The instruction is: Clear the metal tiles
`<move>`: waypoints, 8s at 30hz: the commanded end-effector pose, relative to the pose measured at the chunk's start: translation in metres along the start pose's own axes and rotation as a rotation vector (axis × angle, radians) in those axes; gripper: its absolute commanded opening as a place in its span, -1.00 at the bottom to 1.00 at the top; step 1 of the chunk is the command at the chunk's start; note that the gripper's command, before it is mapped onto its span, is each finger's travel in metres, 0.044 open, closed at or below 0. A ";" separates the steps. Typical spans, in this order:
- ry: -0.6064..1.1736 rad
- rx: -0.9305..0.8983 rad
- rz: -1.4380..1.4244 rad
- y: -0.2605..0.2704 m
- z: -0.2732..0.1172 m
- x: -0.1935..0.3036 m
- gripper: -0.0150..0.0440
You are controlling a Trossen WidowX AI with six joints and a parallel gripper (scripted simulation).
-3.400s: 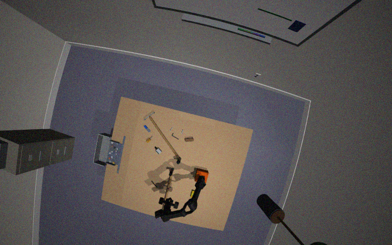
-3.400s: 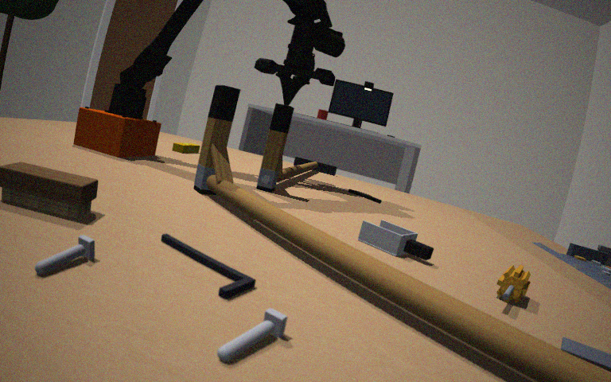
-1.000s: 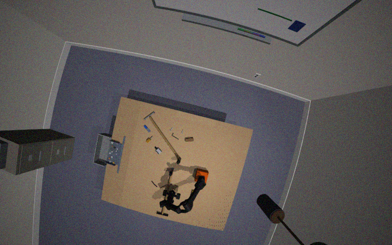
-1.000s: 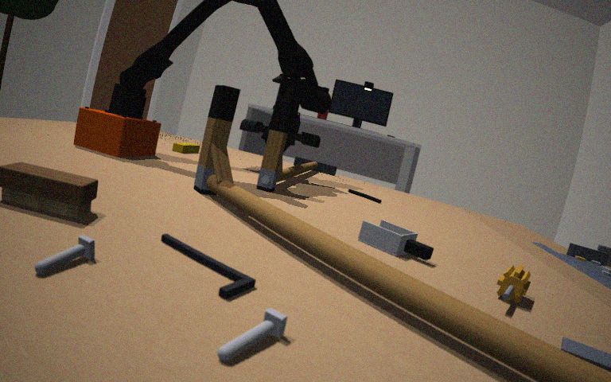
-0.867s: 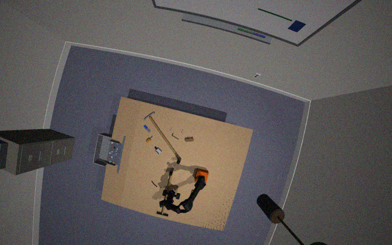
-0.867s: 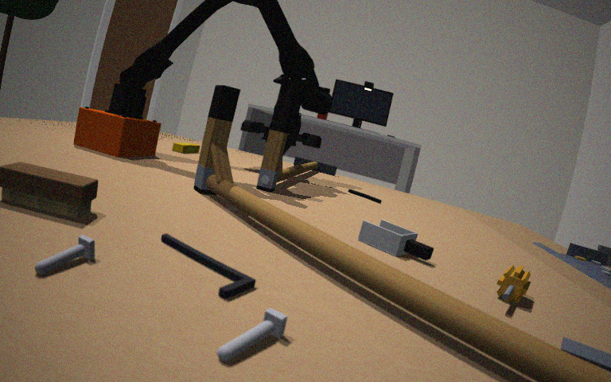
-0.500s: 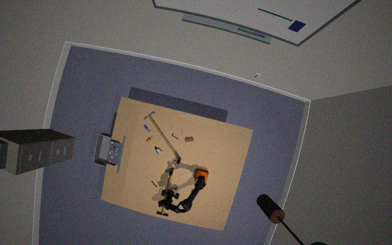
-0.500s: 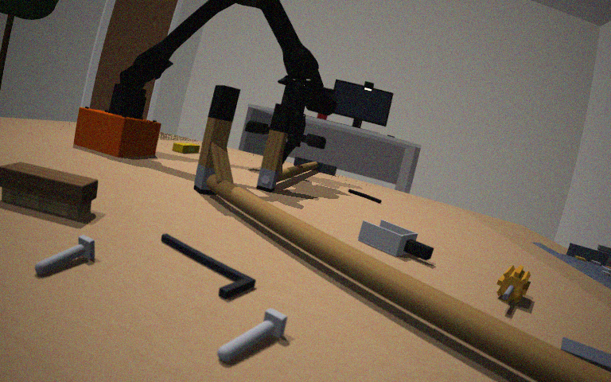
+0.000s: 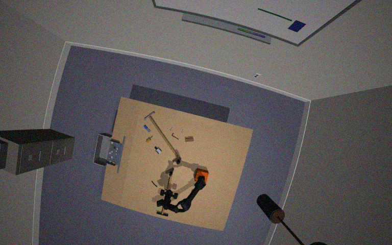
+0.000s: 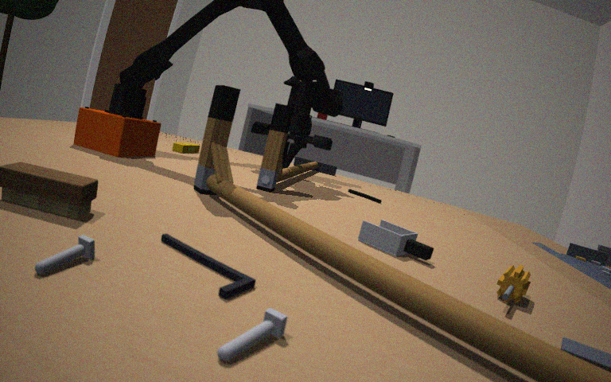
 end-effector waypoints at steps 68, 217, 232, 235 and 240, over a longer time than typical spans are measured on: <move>0.001 0.007 -0.003 -0.072 -0.001 0.000 -0.49; -0.001 0.007 0.284 -0.061 -0.001 -0.009 -0.49; -0.002 0.009 0.284 -0.076 -0.002 -0.008 -0.49; -0.002 0.009 0.284 -0.079 -0.002 -0.007 -0.49; -0.002 0.010 0.283 -0.084 -0.002 -0.007 -0.49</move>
Point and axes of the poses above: the point midway between the two fingers, 35 mm back from their tips, its own z axis out along the fingers, its own y axis across the jaws, x = y × z, the point moved 6 cm from there along -z, back along the fingers, and after that the axes turned 1 degree about z, right-handed, at the moved point
